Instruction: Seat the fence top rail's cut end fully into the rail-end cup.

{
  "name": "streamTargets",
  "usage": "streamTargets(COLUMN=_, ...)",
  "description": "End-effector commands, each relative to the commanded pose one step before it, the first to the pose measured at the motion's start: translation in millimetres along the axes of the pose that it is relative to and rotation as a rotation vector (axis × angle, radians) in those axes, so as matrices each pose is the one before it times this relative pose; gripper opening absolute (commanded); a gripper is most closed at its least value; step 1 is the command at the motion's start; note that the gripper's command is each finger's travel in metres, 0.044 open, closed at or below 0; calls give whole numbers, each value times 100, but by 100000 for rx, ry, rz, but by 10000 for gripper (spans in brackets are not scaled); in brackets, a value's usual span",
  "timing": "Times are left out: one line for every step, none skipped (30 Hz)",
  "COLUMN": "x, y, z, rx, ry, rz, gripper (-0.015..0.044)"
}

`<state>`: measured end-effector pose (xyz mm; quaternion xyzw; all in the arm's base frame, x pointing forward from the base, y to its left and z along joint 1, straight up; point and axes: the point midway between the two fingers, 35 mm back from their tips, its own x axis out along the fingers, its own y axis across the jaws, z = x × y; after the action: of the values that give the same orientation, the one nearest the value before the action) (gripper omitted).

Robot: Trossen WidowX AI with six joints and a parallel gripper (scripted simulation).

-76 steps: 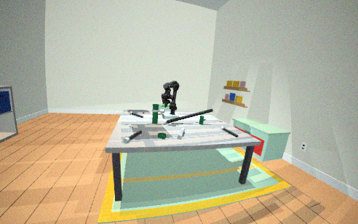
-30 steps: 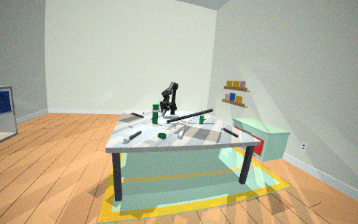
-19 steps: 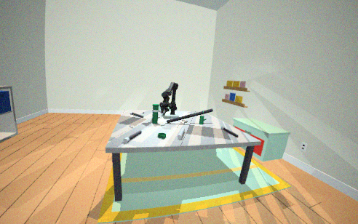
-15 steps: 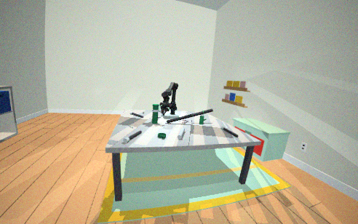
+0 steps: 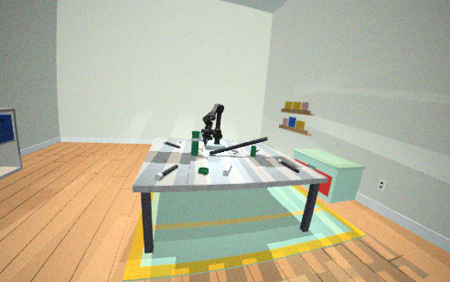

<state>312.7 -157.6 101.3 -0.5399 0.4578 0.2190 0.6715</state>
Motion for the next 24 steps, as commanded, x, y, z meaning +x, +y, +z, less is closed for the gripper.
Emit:
streamTargets(x=-77, y=273, z=-3, rx=-2134, ry=-1193, rz=127, gripper=0)
streamTargets(x=-33, y=61, z=-4, rx=-651, ry=-368, rz=21, gripper=0)
streamTargets(x=-41, y=75, z=-3, rx=-807, ry=-456, rz=20, gripper=0)
streamTargets(x=-53, y=96, z=-3, rx=-1035, ry=-586, rz=15, gripper=0)
streamTargets(x=-67, y=120, z=-1, rx=-1292, ry=-732, rz=4, gripper=0)
streamTargets(x=-53, y=94, z=2, rx=-1012, ry=-575, rz=-9, gripper=0)
streamTargets(x=-18, y=32, z=1, rx=-346, ry=-197, rz=-5, gripper=0)
streamTargets(x=0, y=0, z=0, rx=0, ry=0, rz=0, gripper=0)
streamTargets(x=-15, y=28, z=-2, rx=-304, ry=-171, rz=12, gripper=0)
streamTargets(x=-33, y=61, z=-4, rx=-655, ry=-370, rz=22, gripper=0)
streamTargets(x=-41, y=76, z=-4, rx=-816, ry=-461, rz=21, gripper=0)
streamTargets(x=-54, y=98, z=-3, rx=-1046, ry=-592, rz=16, gripper=0)
streamTargets(x=-67, y=120, z=-1, rx=-1294, ry=-734, rz=3, gripper=0)
streamTargets(x=-52, y=92, z=2, rx=-994, ry=-564, rz=-10, gripper=0)
streamTargets(x=-18, y=31, z=1, rx=-338, ry=-192, rz=-6, gripper=0)
streamTargets(x=0, y=0, z=0, rx=0, ry=0, rz=0, gripper=0)
streamTargets(x=-15, y=29, z=-2, rx=-304, ry=-171, rz=12, gripper=0)
streamTargets(x=-25, y=47, z=-3, rx=-501, ry=-282, rz=18, gripper=0)
streamTargets(x=-38, y=70, z=-4, rx=-743, ry=-419, rz=21, gripper=0)
streamTargets(x=-54, y=99, z=-3, rx=-1054, ry=-597, rz=20, gripper=0)
streamTargets(x=-52, y=94, z=-1, rx=-1009, ry=-572, rz=7, gripper=0)
streamTargets(x=-50, y=88, z=1, rx=-951, ry=-540, rz=-4, gripper=0)
streamTargets(x=-35, y=60, z=2, rx=-655, ry=-372, rz=-9, gripper=0)
streamTargets(x=-12, y=21, z=1, rx=-231, ry=-131, rz=-4, gripper=0)
